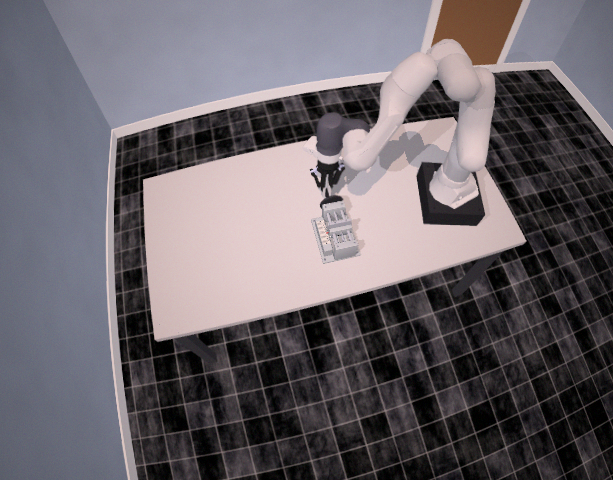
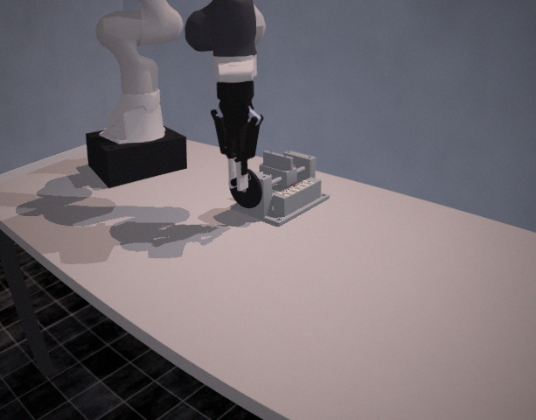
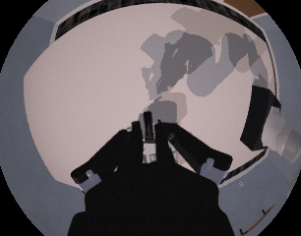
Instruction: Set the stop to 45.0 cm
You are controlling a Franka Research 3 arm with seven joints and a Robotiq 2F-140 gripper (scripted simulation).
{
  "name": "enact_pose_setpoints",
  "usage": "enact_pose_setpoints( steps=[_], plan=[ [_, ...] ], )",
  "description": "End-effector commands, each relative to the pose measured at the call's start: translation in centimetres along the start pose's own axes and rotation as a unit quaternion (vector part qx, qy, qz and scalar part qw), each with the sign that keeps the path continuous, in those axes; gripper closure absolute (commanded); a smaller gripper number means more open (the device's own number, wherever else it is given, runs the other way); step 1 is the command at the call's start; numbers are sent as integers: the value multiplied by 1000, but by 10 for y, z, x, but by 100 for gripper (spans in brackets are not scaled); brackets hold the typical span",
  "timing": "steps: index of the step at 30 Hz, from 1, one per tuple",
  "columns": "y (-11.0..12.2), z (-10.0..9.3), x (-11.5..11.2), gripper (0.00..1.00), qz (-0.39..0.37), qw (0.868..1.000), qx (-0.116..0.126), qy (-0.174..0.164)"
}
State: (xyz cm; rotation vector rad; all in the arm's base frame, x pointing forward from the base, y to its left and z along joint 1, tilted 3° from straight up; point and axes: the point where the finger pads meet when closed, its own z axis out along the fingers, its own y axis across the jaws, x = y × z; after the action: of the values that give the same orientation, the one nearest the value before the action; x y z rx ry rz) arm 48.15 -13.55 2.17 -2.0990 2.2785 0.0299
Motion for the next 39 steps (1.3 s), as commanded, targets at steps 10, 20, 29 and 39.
enact_pose_setpoints(
  steps=[10,20,29,39],
  plan=[
    [-11,9,0,96,3,1000,-2,1],
    [-17,18,0,96,3,1000,-2,1],
    [-19,25,0,96,3,1000,-2,1],
    [-20,33,0,96,3,1000,-2,1]
  ],
)
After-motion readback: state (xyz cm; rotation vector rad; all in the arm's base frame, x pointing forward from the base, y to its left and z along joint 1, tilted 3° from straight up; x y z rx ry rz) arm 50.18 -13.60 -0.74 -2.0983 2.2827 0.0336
